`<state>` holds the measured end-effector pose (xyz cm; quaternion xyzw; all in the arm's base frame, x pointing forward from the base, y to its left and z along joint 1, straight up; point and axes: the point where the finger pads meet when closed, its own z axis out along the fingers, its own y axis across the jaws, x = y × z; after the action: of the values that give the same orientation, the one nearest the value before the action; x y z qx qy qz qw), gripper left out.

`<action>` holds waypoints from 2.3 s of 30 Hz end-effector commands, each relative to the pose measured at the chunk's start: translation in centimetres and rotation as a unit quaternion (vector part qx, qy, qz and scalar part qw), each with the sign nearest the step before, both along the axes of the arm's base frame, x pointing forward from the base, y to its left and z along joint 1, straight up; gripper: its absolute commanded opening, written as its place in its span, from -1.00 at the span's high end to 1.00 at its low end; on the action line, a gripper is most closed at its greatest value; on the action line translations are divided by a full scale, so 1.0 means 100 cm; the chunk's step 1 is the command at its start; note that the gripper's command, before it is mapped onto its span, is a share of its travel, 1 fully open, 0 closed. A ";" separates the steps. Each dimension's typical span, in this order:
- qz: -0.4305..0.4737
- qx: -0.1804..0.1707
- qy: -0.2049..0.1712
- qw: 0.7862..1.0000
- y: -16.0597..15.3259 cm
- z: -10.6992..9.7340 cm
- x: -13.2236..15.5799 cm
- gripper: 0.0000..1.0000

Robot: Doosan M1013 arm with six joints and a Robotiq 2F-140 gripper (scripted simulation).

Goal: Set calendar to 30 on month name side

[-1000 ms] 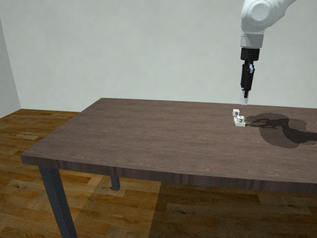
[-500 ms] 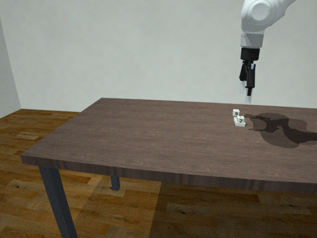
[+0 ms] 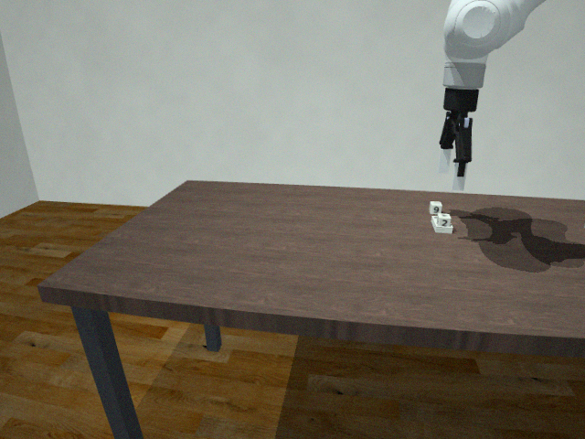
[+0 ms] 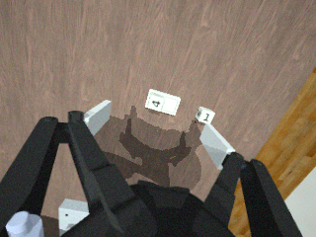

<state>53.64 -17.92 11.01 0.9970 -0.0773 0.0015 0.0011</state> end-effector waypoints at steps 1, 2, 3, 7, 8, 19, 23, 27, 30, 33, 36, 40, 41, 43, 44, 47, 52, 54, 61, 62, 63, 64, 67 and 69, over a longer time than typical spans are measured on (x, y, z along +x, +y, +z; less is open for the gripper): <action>0.057 0.000 0.000 0.998 -0.009 -0.001 -0.001 -1.00; 0.085 0.000 0.000 0.996 -0.013 -0.002 -0.001 -1.00; 0.113 0.000 0.000 0.994 -0.017 -0.003 -0.002 -1.00; 0.153 0.000 0.000 0.988 -0.023 -0.004 -0.003 -1.00; 0.153 0.000 0.000 0.988 -0.023 -0.004 -0.003 -1.00; 0.386 -0.001 0.000 0.922 -0.061 -0.010 -0.010 -1.00; 0.444 -0.001 0.001 0.896 -0.070 -0.012 -0.012 -1.00; 0.512 -0.001 0.001 0.859 -0.082 -0.014 -0.015 -1.00; 0.552 -0.001 0.001 0.834 -0.089 -0.015 -0.017 -1.00; 0.603 -0.002 0.001 0.798 -0.099 -0.017 -0.019 -1.00; 0.647 -0.002 0.001 0.762 -0.108 -0.018 -0.022 -1.00; 0.681 -0.002 0.001 0.732 -0.114 -0.019 -0.024 -1.00; 0.681 -0.002 0.001 0.732 -0.114 -0.019 -0.024 -1.00; 0.686 -0.002 0.001 0.728 -0.116 -0.019 -0.024 -1.00; 0.689 -0.002 0.001 0.725 -0.116 -0.020 -0.025 -1.00; 0.690 -0.002 0.001 0.724 -0.116 -0.020 -0.025 0.30; 0.690 -0.002 0.001 0.724 -0.116 -0.020 -0.025 0.30; 0.690 -0.002 0.001 0.724 -0.116 -0.020 -0.025 0.30; 0.690 -0.002 0.001 0.724 -0.116 -0.020 -0.025 0.30; 0.690 -0.002 0.001 0.724 -0.116 -0.020 -0.025 0.30; 0.690 -0.002 0.001 0.724 -0.116 -0.020 -0.025 0.30; 0.690 -0.002 0.001 0.724 -0.116 -0.020 -0.025 0.30; 0.690 -0.002 0.001 0.724 -0.116 -0.020 -0.025 0.30; 0.690 -0.002 0.001 0.724 -0.116 -0.020 -0.025 0.30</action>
<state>51.17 -29.57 9.04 0.7749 0.6321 0.0007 0.0016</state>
